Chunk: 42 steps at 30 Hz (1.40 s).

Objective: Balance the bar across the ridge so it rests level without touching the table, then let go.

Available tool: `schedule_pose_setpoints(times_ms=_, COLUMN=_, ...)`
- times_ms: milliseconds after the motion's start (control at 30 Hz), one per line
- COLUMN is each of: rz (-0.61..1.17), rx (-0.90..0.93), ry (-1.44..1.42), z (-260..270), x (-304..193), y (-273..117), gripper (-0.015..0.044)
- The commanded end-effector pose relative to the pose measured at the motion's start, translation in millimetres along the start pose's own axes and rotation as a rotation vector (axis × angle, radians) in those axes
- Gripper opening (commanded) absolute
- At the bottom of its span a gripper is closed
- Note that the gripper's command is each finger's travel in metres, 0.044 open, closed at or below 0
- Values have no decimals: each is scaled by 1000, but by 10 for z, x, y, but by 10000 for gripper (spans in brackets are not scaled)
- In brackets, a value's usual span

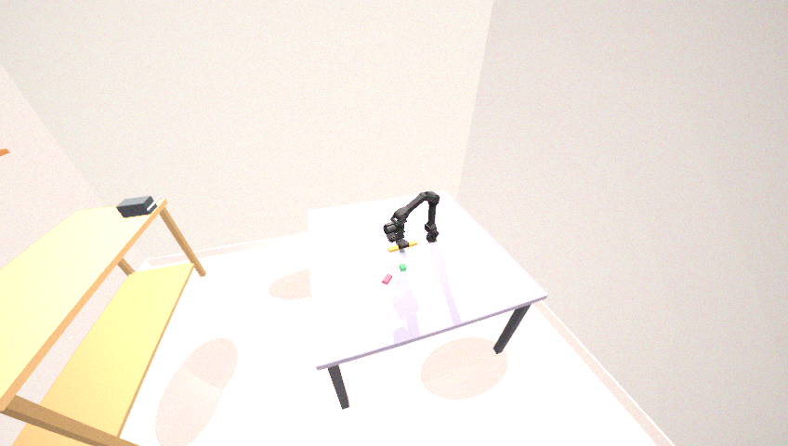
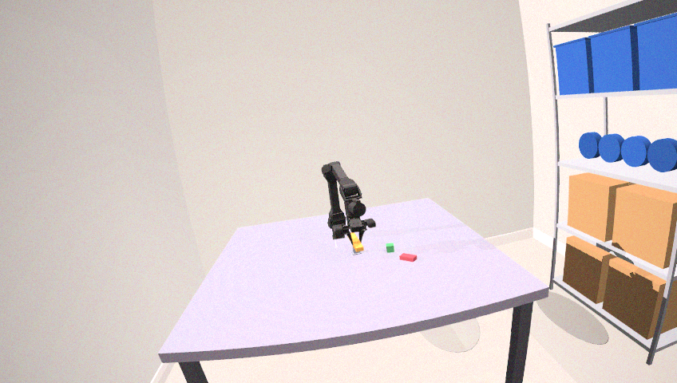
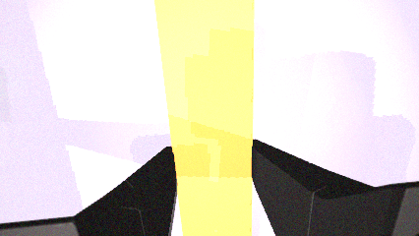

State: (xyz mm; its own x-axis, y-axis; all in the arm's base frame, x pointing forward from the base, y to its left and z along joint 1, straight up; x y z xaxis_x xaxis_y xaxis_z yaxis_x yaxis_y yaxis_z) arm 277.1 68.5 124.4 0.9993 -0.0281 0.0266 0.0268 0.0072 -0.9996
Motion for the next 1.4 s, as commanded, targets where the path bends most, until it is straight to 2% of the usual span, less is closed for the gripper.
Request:
schedule_pose_setpoints(times_ms=0, rz=0, rx=0, ry=0, z=0, x=0, y=0, gripper=0)
schedule_pose_setpoints(times_ms=633, rz=0, rx=0, ry=0, z=0, x=0, y=0, gripper=0)
schedule_pose_setpoints(times_ms=833, rz=0, rx=0, ry=0, z=0, x=0, y=0, gripper=157)
schedule_pose_setpoints(times_ms=867, rz=0, rx=0, ry=0, z=0, x=0, y=0, gripper=167)
schedule_pose_setpoints(times_ms=1367, rz=0, rx=0, ry=0, z=0, x=0, y=0, gripper=168)
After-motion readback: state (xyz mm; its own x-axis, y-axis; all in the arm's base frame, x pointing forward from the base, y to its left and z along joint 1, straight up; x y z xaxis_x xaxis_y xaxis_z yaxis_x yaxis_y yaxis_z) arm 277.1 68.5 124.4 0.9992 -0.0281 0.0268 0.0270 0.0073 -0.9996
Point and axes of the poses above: the point midway between the two fingers, 35 mm back from their tips, its own y axis out along the fingers, its own z axis across the jaws, x = y × z, the point moved 3 cm from there along -y, back along the fingers, and after that the axes turned 7 degrees about y, right-handed, at the moved point
